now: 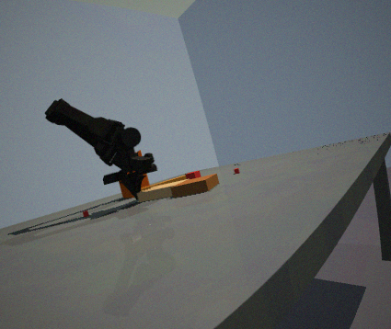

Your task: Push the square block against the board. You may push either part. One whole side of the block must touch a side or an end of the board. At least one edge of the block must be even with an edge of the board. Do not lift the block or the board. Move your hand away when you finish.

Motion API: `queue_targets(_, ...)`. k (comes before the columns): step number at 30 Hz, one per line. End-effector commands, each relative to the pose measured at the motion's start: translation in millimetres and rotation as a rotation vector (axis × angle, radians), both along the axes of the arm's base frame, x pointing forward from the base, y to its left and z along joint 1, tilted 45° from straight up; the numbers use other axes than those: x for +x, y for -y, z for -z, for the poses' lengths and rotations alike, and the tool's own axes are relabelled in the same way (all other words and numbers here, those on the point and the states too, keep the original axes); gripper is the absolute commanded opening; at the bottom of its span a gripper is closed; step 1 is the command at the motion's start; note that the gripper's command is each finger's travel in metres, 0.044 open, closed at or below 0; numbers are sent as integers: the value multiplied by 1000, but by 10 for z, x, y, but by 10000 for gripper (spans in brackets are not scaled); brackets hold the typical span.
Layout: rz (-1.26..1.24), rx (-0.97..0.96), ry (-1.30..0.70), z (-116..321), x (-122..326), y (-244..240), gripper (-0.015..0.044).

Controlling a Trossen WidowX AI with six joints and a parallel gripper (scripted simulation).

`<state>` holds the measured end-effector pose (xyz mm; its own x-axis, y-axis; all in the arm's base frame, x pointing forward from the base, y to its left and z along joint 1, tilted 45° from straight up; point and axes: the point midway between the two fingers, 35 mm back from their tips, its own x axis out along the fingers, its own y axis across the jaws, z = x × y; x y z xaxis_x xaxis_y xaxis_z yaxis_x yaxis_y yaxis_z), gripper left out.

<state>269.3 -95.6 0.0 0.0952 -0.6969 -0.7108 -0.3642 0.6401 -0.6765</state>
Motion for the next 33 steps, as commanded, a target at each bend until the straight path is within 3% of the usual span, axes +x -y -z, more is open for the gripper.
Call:
queue_targets(1, 2, 6, 7, 18, 52, -17, 0)
queue_targets(33, 2, 2, 5, -66, -397, 155, 0)
